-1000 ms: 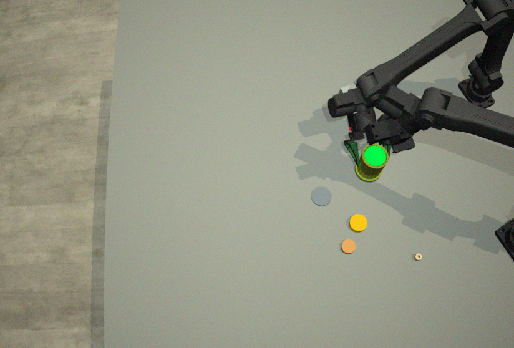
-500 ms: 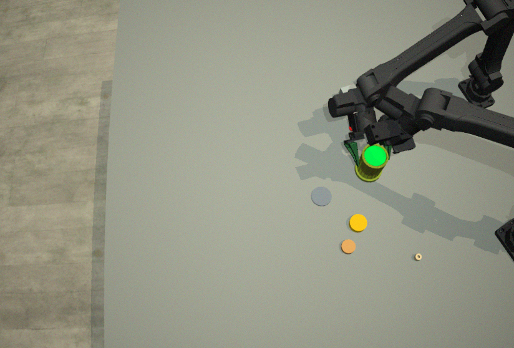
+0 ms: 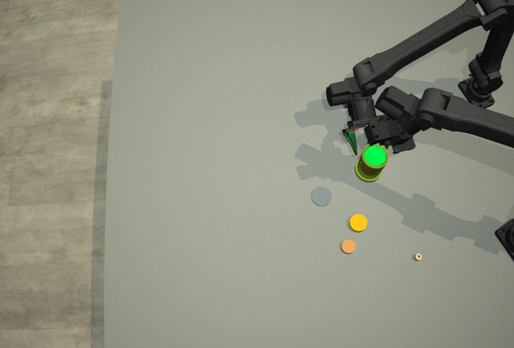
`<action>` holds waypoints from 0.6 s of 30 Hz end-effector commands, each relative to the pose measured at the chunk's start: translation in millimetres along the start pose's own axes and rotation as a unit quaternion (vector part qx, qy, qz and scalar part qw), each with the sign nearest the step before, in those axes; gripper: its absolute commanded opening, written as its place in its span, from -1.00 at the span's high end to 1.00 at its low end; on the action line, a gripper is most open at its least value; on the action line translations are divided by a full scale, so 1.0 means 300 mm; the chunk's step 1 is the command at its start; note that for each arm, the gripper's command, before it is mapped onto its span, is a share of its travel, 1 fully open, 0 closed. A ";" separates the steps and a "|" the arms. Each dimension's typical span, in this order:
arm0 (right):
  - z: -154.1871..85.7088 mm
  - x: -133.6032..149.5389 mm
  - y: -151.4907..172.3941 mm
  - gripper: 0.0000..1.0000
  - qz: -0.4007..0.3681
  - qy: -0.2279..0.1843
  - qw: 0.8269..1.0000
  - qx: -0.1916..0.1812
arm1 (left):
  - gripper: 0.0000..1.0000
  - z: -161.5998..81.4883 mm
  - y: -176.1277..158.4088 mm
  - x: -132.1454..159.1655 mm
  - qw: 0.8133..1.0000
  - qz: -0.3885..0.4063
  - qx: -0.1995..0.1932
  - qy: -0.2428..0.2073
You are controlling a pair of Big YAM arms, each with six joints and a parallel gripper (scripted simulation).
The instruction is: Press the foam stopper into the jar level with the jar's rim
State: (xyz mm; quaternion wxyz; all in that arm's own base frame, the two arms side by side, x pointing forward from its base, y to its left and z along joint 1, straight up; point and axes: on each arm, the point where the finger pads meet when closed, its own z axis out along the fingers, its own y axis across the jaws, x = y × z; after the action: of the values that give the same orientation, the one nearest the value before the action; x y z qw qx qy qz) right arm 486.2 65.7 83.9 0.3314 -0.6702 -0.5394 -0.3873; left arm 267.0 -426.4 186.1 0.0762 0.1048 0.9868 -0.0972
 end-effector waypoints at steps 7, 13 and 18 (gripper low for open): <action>-0.108 0.067 0.069 -0.96 -0.042 0.003 0.999 -0.012 | 1.00 0.023 -0.026 -0.003 1.000 0.010 0.004 -0.002; -0.192 0.072 0.072 -0.96 -0.045 -0.002 0.999 -0.020 | 1.00 0.023 -0.026 -0.003 1.000 0.010 0.004 -0.002; -0.234 0.081 0.071 -0.96 -0.048 -0.001 0.999 -0.022 | 1.00 0.023 -0.026 -0.003 1.000 0.010 0.004 -0.002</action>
State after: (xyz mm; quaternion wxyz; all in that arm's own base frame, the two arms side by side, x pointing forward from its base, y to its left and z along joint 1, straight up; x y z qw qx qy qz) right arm 480.5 28.0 104.9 0.3321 -0.6695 -0.5398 -0.3873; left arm 267.0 -426.5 186.2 0.0762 0.1048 0.9868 -0.0972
